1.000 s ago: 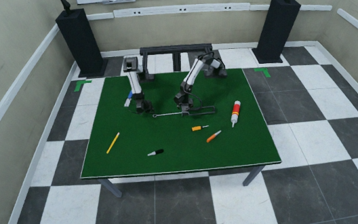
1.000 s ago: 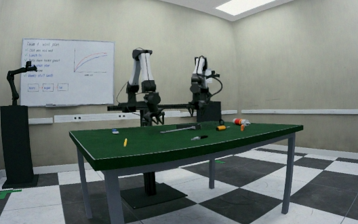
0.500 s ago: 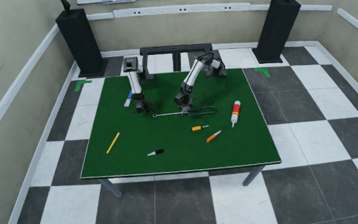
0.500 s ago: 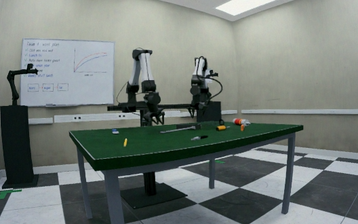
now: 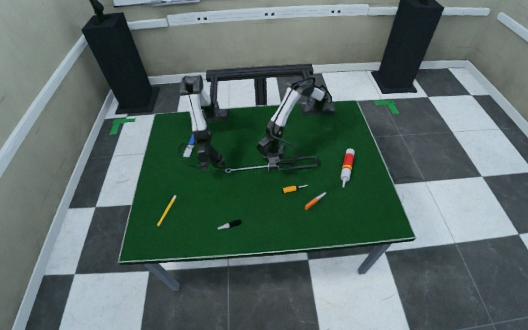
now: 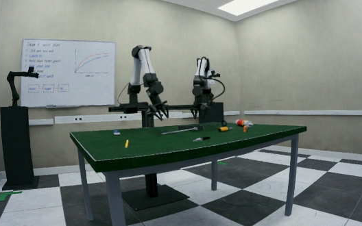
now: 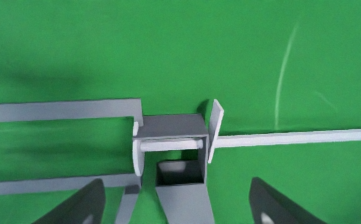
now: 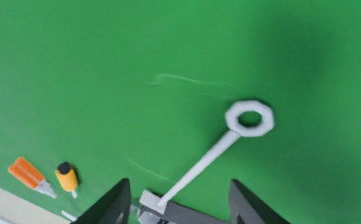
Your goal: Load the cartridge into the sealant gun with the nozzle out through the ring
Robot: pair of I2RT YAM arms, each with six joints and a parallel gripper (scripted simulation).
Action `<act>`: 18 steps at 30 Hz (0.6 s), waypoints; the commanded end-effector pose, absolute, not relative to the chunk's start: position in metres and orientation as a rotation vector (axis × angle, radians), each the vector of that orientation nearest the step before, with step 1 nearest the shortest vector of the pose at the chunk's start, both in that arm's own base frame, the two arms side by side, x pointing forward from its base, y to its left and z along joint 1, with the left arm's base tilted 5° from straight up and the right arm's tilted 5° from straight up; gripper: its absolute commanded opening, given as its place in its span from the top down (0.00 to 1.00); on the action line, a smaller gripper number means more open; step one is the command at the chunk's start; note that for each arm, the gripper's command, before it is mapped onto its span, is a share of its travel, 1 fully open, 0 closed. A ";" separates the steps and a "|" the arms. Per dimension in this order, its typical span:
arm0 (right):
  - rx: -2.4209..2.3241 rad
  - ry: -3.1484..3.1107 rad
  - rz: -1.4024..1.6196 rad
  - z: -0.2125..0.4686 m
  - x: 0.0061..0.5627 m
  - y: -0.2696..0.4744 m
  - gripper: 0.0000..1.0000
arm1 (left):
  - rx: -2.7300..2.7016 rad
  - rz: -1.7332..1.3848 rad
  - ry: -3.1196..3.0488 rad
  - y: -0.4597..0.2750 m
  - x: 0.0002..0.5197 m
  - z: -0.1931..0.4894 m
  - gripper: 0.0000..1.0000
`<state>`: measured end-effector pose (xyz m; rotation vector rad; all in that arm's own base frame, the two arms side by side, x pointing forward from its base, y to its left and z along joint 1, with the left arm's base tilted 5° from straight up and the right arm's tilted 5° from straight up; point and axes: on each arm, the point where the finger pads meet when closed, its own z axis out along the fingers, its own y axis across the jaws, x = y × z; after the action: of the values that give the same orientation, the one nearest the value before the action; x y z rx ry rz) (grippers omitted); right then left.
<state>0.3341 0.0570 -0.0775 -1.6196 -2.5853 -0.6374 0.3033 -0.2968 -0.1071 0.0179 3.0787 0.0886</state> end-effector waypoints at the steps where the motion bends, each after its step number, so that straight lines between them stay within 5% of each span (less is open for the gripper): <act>1: -1.513 -2.808 -0.729 -0.046 0.368 0.052 0.49 | 0.012 0.104 3.078 -0.296 0.307 -0.108 0.26; 18: -1.203 -3.341 -0.870 0.056 0.424 0.041 0.49 | 0.223 0.021 3.039 -0.225 0.358 -0.083 0.26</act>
<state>0.3991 0.0428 0.0177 -1.3167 -3.1552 -0.8146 0.3441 -0.2324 -0.0985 0.1177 3.0830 0.0858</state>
